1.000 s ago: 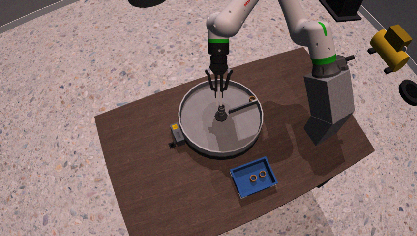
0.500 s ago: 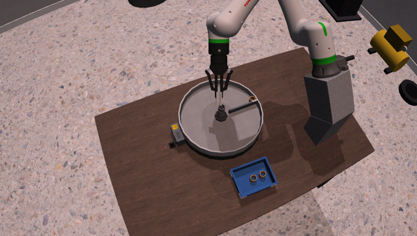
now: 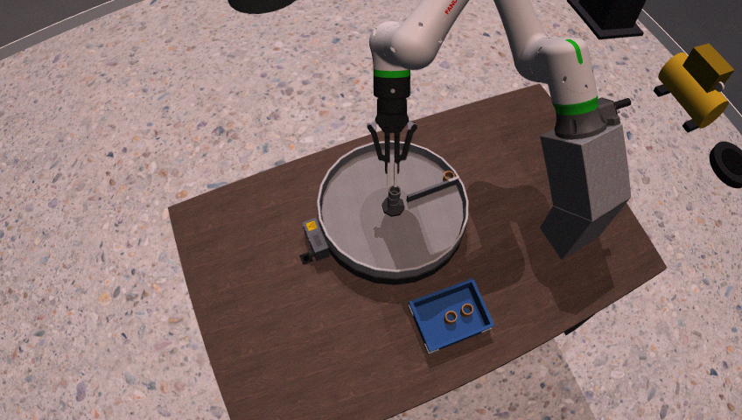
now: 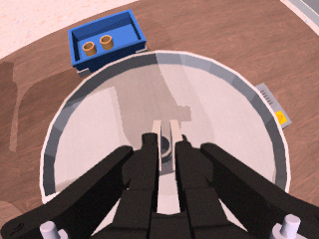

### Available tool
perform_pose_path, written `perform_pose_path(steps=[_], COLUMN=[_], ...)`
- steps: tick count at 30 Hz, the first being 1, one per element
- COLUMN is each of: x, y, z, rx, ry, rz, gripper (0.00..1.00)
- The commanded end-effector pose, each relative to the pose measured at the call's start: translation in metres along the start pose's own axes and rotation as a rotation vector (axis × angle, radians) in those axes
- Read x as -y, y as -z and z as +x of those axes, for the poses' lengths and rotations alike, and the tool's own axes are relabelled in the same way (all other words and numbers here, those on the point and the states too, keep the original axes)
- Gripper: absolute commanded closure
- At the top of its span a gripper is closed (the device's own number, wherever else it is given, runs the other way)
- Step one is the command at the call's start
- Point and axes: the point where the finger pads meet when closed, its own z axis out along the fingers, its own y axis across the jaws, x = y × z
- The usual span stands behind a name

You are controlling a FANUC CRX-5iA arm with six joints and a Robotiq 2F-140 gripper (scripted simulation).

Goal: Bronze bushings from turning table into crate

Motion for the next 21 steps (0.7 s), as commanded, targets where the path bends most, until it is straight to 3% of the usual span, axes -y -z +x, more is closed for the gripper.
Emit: perform_pose_path(steps=[1, 11, 21], x=[0.003, 0.017, 0.051], y=[0.001, 0.005, 0.011], z=[-0.001, -0.006, -0.015], rx=[0.035, 0.155, 0.422], ry=[-0.006, -0.024, -0.066], rz=[-0.003, -0.005, -0.007], gripper=[0.94, 0.94, 0.94])
